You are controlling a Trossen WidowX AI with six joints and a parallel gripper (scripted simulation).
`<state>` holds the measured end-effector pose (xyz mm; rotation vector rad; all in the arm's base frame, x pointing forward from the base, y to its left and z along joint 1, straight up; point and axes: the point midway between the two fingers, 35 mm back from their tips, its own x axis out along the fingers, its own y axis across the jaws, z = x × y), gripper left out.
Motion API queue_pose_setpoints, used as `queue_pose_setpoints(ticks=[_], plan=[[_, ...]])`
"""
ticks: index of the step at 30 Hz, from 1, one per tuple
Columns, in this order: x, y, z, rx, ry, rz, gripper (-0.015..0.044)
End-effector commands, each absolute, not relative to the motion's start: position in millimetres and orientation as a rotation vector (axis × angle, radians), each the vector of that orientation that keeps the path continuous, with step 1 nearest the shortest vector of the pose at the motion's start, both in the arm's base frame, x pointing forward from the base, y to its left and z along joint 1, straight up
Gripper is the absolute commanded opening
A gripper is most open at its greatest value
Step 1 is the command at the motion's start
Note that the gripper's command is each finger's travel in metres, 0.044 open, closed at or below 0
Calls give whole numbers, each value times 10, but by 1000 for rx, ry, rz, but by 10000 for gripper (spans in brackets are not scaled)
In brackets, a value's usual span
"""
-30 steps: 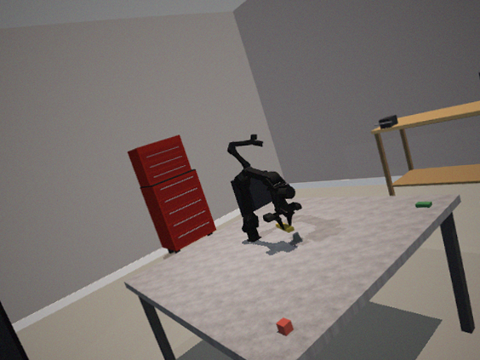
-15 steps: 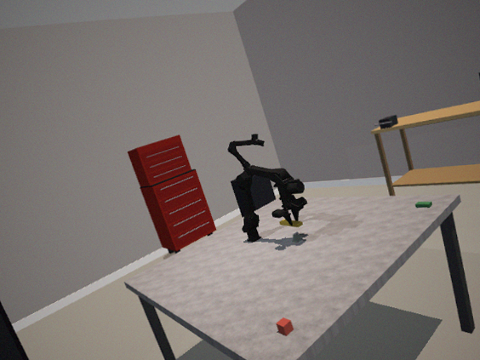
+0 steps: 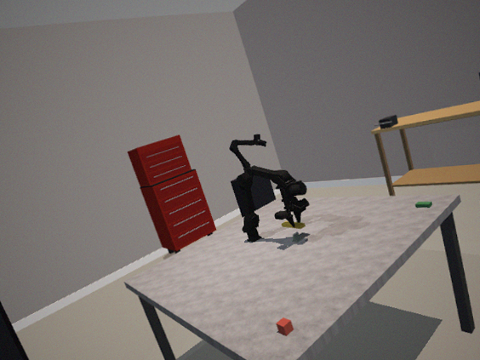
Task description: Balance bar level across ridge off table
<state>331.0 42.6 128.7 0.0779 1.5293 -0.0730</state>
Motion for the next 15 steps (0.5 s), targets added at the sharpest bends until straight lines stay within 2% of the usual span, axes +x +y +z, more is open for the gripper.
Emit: queue_pose_setpoints(ticks=[1, 15], plan=[[3295, 434, 1197, 80, 1540, -71, 0], [3289, 436, 980, 79, 1540, -71, 0]])
